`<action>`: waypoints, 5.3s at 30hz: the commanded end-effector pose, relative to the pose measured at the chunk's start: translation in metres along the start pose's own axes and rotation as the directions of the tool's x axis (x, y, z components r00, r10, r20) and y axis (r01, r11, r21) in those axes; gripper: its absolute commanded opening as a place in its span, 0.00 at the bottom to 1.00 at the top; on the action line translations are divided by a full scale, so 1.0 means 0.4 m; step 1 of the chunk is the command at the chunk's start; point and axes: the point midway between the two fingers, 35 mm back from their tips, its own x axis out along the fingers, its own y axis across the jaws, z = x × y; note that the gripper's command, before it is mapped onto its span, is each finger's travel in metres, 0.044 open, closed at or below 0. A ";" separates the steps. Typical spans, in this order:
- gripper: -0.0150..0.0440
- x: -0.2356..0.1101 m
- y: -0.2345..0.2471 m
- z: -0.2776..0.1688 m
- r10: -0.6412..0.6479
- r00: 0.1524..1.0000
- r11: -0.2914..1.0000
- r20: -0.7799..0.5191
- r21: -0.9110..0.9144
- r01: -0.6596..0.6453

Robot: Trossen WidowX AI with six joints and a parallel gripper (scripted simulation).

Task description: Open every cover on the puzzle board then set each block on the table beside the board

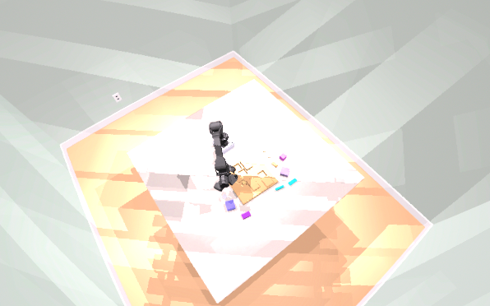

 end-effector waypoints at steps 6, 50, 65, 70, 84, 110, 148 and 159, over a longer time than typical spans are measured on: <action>0.25 -0.001 0.079 0.102 0.005 1.000 0.877 0.005 -0.480 -0.002; 0.25 0.143 0.217 0.220 0.009 1.000 0.402 0.006 -0.916 0.002; 0.25 0.157 0.209 0.219 0.009 1.000 0.402 0.006 -0.915 0.002; 0.25 0.160 0.190 0.217 0.008 1.000 0.402 0.006 -0.915 0.002; 0.25 0.158 0.177 0.215 0.008 1.000 0.398 0.006 -0.917 0.002; 0.50 0.006 0.183 0.216 0.008 1.000 0.399 0.006 -0.917 0.002; 0.50 0.089 0.185 0.214 0.008 1.000 0.399 0.006 -0.917 0.002; 0.50 0.089 0.185 0.214 0.008 1.000 0.399 0.006 -0.917 0.002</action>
